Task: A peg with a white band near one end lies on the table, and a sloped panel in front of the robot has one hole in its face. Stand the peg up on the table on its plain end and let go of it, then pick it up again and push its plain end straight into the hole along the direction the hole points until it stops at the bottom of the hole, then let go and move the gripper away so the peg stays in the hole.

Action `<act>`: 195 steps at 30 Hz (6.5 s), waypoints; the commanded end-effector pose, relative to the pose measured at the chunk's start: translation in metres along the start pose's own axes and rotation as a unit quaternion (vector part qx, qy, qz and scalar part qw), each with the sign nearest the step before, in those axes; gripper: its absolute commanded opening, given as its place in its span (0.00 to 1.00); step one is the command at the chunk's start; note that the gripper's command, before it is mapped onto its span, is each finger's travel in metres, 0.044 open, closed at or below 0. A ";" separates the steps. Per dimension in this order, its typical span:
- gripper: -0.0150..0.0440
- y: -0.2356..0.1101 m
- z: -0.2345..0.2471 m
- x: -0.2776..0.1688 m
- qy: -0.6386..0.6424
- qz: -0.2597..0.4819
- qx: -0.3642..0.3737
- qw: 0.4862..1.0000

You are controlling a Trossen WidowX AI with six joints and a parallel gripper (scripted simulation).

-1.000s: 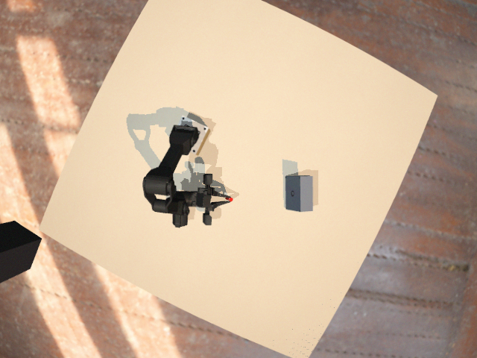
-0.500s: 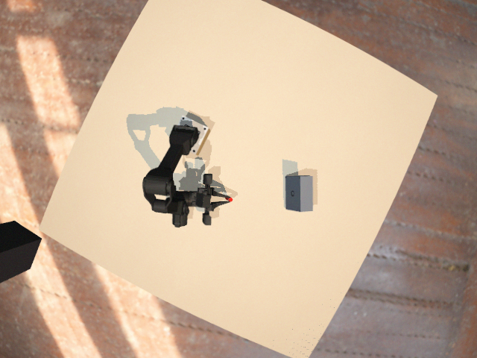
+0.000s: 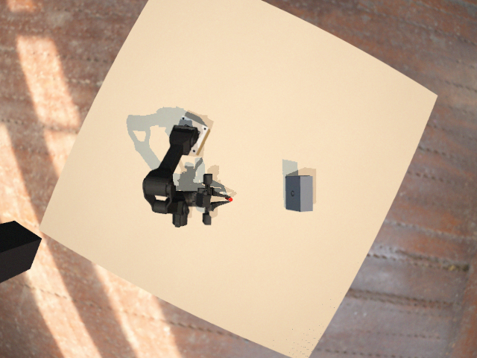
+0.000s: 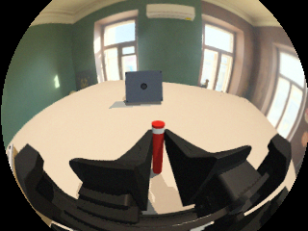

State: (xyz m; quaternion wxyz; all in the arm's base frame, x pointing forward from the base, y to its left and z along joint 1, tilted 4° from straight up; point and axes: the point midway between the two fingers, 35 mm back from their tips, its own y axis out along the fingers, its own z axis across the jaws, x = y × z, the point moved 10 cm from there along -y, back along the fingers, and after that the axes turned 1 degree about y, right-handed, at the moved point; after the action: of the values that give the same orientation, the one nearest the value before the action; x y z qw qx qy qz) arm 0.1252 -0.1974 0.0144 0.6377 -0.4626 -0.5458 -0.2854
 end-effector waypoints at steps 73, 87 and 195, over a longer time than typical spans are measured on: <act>0.34 -0.012 0.000 -0.012 0.007 -0.026 -0.006 1.000; 0.34 -0.013 0.001 -0.014 0.009 -0.031 -0.009 0.999; 1.00 0.004 0.002 0.149 0.057 0.237 0.142 0.959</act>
State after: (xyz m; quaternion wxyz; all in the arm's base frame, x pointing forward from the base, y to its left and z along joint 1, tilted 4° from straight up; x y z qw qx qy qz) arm 0.1545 -0.1760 0.1568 0.7624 -0.4509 -0.4489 -0.1179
